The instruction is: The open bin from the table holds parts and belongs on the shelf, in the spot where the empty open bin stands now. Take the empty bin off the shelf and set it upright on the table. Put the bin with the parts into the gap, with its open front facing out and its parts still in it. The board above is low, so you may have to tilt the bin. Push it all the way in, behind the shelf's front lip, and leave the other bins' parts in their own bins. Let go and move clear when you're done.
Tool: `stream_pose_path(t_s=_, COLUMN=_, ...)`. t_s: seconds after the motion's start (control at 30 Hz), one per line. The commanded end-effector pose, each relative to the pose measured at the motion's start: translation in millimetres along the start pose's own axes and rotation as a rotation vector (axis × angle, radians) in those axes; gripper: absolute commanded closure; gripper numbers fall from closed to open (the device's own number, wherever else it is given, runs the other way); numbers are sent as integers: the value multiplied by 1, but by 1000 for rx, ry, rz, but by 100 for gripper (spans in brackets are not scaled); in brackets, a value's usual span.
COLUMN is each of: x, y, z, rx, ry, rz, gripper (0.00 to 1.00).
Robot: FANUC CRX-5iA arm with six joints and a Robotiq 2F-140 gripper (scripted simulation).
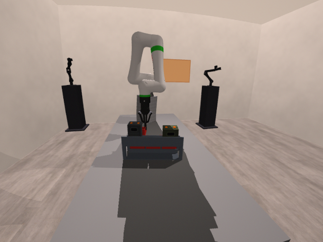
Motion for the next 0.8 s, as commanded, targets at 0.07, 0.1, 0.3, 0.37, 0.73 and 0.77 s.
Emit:
stream_pose_path(t_s=0.07, x=1, y=0, z=-1, rx=0, ry=1, rz=0, gripper=90)
stream_pose_path(t_s=0.1, x=1, y=0, z=-1, rx=0, ry=1, rz=0, gripper=90)
stream_pose_path(t_s=0.3, x=5, y=0, z=-1, rx=0, ry=1, rz=0, gripper=90)
stream_pose_path(t_s=0.37, x=6, y=0, z=-1, rx=0, ry=1, rz=0, gripper=90)
stream_pose_path(t_s=0.73, x=7, y=0, z=-1, rx=0, ry=1, rz=0, gripper=90)
stream_pose_path(t_s=0.77, x=7, y=0, z=-1, rx=0, ry=1, rz=0, gripper=90)
Point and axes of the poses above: the point where the finger pads meet when closed, its own x axis out along the fingers, its own y axis across the jaws, z = x × y, the point moved 2 cm from there along -x, back along the fingers, and after that the axes turned 15 degrees about x, right-handed, at the moved point
